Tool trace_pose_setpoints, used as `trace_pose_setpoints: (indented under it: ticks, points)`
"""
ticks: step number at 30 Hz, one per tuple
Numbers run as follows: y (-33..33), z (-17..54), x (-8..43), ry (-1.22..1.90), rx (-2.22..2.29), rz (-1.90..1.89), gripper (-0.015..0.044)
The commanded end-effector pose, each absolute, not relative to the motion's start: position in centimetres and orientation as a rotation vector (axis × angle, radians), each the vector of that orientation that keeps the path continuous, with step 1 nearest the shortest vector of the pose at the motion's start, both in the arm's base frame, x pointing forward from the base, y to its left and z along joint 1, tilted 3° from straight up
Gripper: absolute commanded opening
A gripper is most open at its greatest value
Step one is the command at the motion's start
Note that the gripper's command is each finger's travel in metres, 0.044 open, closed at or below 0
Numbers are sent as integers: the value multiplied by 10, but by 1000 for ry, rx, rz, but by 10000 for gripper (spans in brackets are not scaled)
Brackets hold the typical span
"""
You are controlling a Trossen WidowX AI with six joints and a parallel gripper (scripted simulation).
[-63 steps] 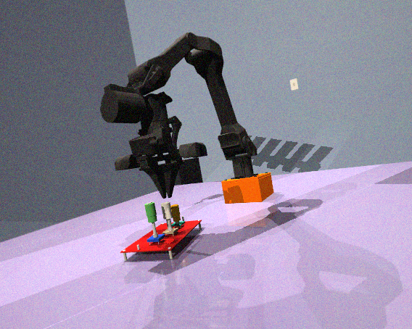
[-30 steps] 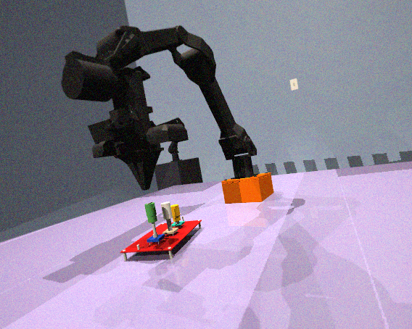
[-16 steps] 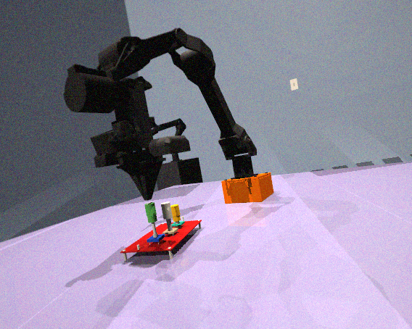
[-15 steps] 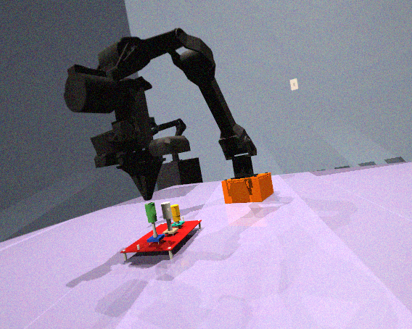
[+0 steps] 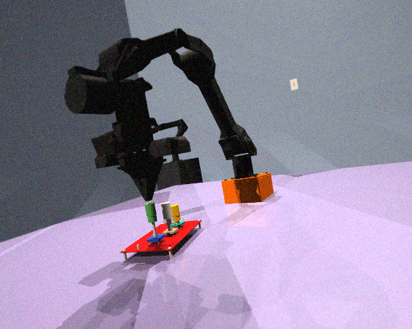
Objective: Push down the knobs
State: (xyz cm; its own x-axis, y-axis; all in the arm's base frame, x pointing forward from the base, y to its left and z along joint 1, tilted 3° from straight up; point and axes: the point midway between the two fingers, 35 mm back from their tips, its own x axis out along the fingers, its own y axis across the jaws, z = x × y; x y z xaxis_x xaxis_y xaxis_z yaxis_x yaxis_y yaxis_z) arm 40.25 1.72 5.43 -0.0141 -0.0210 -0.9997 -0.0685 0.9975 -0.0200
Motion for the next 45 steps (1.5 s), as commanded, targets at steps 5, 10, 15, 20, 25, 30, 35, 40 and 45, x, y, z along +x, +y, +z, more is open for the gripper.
trace_pose_setpoints:
  ticks: [5,10,15,20,25,30,35,40,45]
  points:
    - [17,51,402,1588,-71,33,0]
    - [17,50,402,1588,-71,33,0]
    - [17,48,402,1588,-71,33,0]
    - [17,47,402,1588,-71,33,0]
    - [17,48,402,1588,-71,33,0]
    - [17,49,402,1588,-71,33,0]
    - [17,49,402,1588,-71,33,0]
    - [17,48,402,1588,-71,33,0]
    - [16,42,401,1588,-71,33,0]
